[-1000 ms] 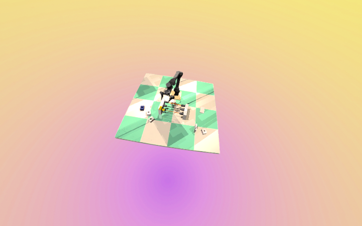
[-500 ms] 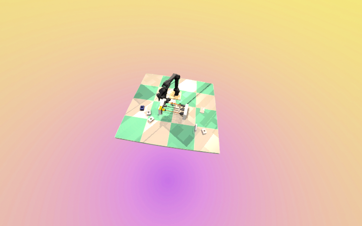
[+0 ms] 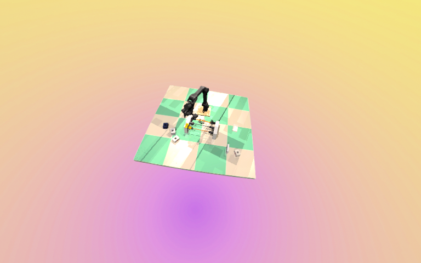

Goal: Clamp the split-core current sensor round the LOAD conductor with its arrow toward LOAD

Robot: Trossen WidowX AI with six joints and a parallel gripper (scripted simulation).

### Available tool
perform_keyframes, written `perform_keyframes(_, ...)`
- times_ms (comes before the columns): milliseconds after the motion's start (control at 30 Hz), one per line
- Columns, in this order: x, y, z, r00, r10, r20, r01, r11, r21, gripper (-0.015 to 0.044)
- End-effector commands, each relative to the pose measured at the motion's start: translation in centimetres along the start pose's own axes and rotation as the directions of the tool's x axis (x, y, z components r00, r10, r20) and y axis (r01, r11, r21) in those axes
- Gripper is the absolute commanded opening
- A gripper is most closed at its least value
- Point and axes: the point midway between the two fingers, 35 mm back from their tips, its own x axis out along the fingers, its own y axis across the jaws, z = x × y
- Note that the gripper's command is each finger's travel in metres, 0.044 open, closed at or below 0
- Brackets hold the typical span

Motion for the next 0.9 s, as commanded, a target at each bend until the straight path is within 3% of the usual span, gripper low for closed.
perform_keyframes(0, 0.0, -0.1, 0.0, 1.0, -0.006, 0.0, 0.006, 1.0, 0.0, 0.044)
perform_keyframes(167, 0.0, 1.4, -2.0, 0.999, 0.01, -0.045, -0.011, 1.0, -0.02, 0.044)
perform_keyframes(533, -0.9, 7.2, -19.1, 0.924, 0.008, -0.381, -0.084, 0.979, -0.185, 0.044)
perform_keyframes(867, -0.7, 7.3, -20.2, 0.917, 0.001, -0.398, -0.086, 0.977, -0.195, 0.044)
